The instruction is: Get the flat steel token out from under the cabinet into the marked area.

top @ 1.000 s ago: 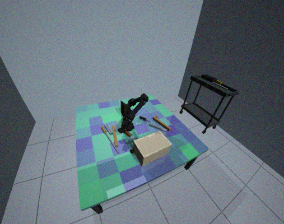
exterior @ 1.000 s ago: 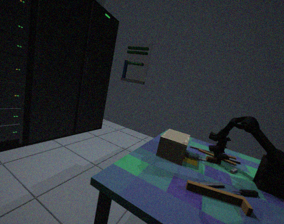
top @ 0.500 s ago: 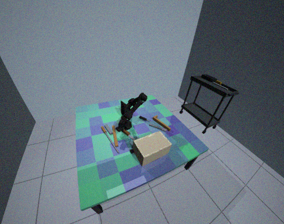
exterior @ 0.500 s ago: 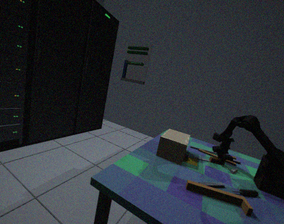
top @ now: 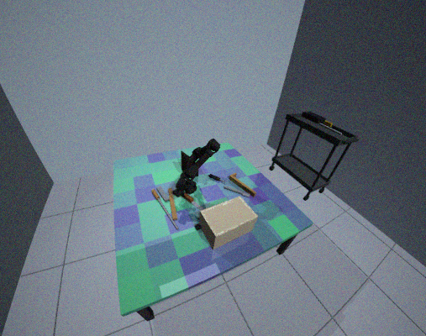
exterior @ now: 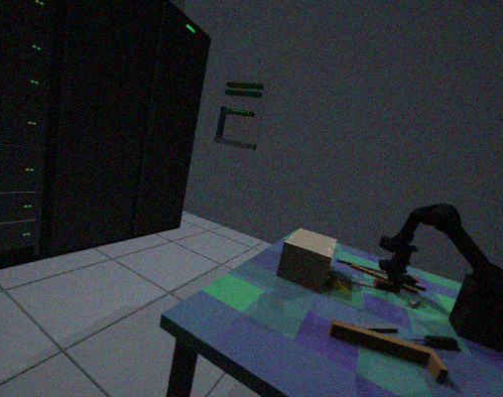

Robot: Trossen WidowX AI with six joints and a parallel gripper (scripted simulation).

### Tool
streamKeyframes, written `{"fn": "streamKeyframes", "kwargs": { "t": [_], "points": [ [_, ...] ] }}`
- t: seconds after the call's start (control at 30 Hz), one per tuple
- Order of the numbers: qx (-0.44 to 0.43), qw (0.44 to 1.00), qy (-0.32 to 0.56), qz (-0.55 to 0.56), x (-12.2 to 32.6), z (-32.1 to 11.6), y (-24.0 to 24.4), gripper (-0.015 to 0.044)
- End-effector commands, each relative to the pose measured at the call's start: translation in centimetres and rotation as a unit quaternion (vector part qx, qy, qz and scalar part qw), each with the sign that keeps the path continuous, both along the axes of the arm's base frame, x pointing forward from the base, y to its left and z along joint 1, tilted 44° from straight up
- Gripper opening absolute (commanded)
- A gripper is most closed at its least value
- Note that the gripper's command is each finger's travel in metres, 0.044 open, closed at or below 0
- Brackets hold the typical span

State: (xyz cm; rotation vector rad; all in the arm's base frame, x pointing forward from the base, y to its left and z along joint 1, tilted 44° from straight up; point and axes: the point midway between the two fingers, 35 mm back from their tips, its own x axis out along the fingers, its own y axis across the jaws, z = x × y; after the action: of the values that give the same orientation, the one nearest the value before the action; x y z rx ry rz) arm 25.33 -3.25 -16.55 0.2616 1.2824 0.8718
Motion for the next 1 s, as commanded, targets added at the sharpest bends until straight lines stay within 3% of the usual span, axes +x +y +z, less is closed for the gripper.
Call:
{"fn": "streamKeyframes", "kwargs": {
  "t": [0.0,0.97],
  "points": [
    [-0.001,1.0,-0.011,0.012,0.04,0.07,-0.05,0.0],
    [-0.001,0.996,-0.063,0.067,0.17,0.92,0.47,0.0]
  ]
}}
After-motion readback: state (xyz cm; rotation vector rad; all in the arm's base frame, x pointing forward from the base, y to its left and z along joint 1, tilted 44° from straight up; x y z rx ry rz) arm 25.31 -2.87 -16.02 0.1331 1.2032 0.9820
